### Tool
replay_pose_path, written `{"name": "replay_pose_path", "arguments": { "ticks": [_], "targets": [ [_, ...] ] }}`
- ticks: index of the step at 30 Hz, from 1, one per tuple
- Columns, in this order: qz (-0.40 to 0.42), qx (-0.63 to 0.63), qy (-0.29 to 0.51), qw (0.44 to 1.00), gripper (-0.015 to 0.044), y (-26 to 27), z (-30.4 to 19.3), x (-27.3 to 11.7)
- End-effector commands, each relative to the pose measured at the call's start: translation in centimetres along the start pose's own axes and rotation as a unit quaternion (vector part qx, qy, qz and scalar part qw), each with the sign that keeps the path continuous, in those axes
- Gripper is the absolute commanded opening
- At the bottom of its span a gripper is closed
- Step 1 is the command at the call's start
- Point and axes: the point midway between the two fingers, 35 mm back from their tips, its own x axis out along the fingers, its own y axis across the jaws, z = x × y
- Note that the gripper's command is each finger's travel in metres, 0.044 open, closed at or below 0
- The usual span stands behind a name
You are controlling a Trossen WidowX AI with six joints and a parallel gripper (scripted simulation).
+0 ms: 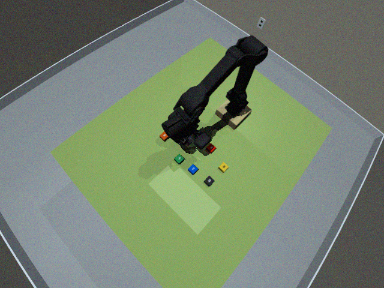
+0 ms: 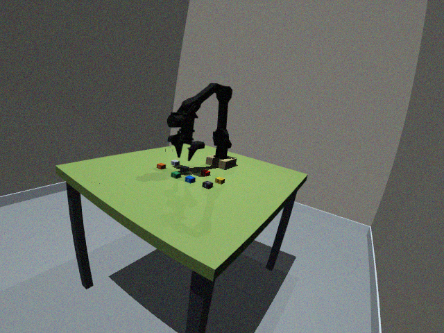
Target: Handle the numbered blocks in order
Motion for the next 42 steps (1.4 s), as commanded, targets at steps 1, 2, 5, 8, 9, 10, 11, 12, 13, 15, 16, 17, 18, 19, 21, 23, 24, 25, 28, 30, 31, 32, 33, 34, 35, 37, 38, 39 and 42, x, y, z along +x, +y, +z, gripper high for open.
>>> {"name": "replay_pose_path", "arguments": {
  "ticks": [1, 2, 5, 8, 9, 10, 11, 12, 13, 15, 16, 17, 18, 19, 21, 23, 24, 25, 28, 30, 31, 32, 33, 34, 35, 37, 38, 39, 42],
  "targets": [
    [-0.002, 0.002, 0.001, 1.000, 0.0400, 0.1, -0.3, 1.7],
    [-0.002, 0.002, 0.001, 1.000, 0.0400, 0.1, -0.3, 1.7],
    [-0.002, 0.002, 0.001, 1.000, 0.0400, 0.1, -0.3, 1.9],
    [-0.002, 0.002, 0.001, 1.000, 0.0400, 0.1, -0.3, 2.4],
    [-0.002, 0.002, 0.001, 1.000, 0.0400, 0.1, -0.3, 2.6],
    [-0.002, 0.002, 0.001, 1.000, 0.0400, 0.1, -0.3, 2.7],
    [-0.002, 0.002, 0.001, 1.000, 0.0400, 0.1, -0.3, 2.9],
    [-0.002, 0.002, 0.001, 1.000, 0.0400, 0.1, -0.3, 3.1],
    [-0.002, 0.002, 0.001, 1.000, 0.0400, 0.1, -0.3, 3.2],
    [-0.002, 0.002, 0.001, 1.000, 0.0400, 0.1, -0.3, 3.5],
    [-0.002, 0.002, 0.001, 1.000, 0.0400, 0.1, -0.3, 3.7],
    [-0.002, 0.002, 0.001, 1.000, 0.0400, 0.1, -0.3, 3.9],
    [-0.002, 0.002, 0.001, 1.000, 0.0400, 0.1, -0.3, 4.0],
    [-0.002, 0.002, 0.001, 1.000, 0.0400, 0.1, -0.3, 4.2],
    [-0.002, 0.002, 0.001, 1.000, 0.0400, 0.1, -0.3, 4.5],
    [-0.002, 0.002, 0.001, 1.000, 0.0400, 0.1, -0.3, 4.8],
    [-0.002, 0.002, 0.001, 1.000, 0.0400, 0.1, -0.3, 5.0],
    [-0.002, 0.002, 0.001, 1.000, 0.0400, 0.1, -0.3, 5.1],
    [-0.002, 0.002, 0.001, 1.000, 0.0400, 0.1, -0.4, 5.3],
    [-0.002, 0.002, 0.001, 1.000, 0.0374, 0.1, -0.4, 5.3],
    [-0.002, 0.002, 0.001, 1.000, 0.0348, 0.1, -0.4, 5.3],
    [-0.002, 0.002, 0.001, 1.000, 0.0321, 0.1, -0.4, 5.3],
    [-0.002, 0.002, 0.001, 1.000, 0.0295, 0.1, -0.4, 5.3],
    [-0.002, 0.002, 0.001, 1.000, 0.0269, 0.1, -0.4, 5.3],
    [-0.002, 0.002, 0.001, 1.000, 0.0243, 0.1, -0.4, 5.3],
    [-0.002, 0.002, 0.001, 1.000, 0.0190, 0.1, -0.4, 5.3],
    [-0.002, 0.002, 0.001, 1.000, 0.0164, 0.1, -0.4, 5.3],
    [-0.002, 0.002, 0.001, 1.000, 0.0137, 0.1, -0.4, 5.3],
    [-0.002, 0.002, 0.001, 1.000, 0.0120, 0.1, -0.4, 5.3]
  ]
}}
